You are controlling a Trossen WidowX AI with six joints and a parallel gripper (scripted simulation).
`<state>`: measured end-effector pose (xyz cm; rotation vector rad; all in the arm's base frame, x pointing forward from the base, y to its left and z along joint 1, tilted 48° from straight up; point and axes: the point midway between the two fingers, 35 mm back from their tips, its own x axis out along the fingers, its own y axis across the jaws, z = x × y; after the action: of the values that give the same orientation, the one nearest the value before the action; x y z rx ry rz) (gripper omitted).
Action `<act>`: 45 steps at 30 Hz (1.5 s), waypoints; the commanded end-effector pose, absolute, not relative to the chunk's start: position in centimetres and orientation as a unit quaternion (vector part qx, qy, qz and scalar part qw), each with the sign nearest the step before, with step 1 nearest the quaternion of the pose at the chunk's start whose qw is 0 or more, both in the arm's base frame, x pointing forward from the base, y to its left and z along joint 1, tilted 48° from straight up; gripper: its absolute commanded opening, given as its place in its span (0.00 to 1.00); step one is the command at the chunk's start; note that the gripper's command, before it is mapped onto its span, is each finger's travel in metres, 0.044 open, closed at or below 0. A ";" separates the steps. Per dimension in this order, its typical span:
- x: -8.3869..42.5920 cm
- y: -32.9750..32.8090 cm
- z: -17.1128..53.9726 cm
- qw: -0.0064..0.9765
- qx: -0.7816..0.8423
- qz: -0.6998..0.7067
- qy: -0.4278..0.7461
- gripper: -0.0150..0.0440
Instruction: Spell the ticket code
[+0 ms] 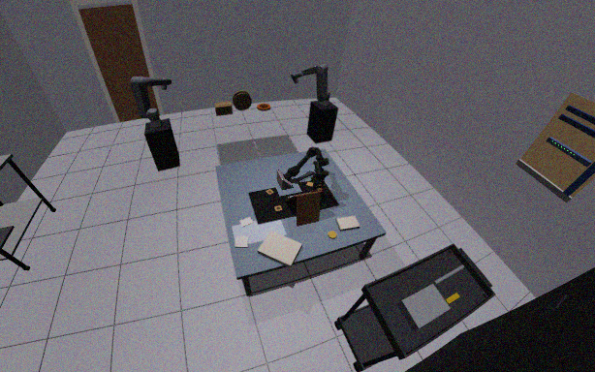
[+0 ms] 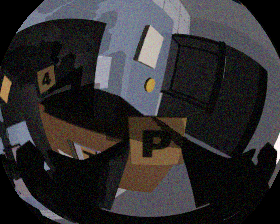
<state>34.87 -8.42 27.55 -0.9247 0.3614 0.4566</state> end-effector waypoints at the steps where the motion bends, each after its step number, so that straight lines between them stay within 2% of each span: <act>1: 35.0 -11.0 26.6 0.872 -0.406 0.186 0.198 0.25; 16: 34.4 -19.0 19.9 0.922 -0.251 0.134 0.264 0.25; 45: 29.1 -25.7 3.9 0.931 0.166 0.100 0.309 0.25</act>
<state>29.81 -25.40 5.43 0.2448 0.6356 0.2172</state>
